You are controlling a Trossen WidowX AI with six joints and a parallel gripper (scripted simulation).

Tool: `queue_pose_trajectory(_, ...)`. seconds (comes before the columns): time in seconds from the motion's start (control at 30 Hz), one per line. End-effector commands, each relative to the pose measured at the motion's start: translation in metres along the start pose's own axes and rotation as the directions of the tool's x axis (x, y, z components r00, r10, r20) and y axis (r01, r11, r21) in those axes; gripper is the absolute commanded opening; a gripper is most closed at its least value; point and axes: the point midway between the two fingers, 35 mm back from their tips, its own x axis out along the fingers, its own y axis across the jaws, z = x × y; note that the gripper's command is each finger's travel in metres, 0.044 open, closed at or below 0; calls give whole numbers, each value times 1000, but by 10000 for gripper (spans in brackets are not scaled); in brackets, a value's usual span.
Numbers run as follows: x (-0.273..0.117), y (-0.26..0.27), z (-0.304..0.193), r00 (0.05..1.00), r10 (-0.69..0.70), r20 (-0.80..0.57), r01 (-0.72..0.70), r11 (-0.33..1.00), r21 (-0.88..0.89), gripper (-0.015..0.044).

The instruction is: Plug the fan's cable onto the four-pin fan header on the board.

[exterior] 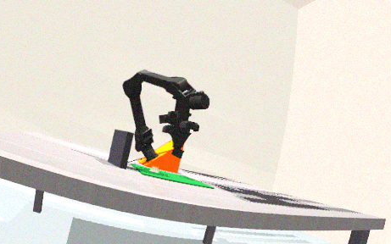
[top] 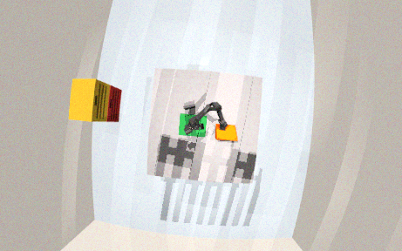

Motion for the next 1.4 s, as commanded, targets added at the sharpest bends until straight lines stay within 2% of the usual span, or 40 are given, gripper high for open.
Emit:
queue_pose_trajectory(0.0, -6, 4, -8, 1000, 5, -16, -7, 988, -153, 0)
queue_pose_trajectory(0.3, -6, 8, -8, 1000, -17, -7, 13, 895, -446, 0)
queue_pose_trajectory(0.6, -5, 12, -8, 999, -40, 3, 30, 716, -698, 0)
queue_pose_trajectory(1.0, -4, 17, -8, 997, -69, 16, 41, 375, -926, 0)
queue_pose_trajectory(1.37, -4, 21, -7, 995, -96, 28, 28, 6, -1000, 0)
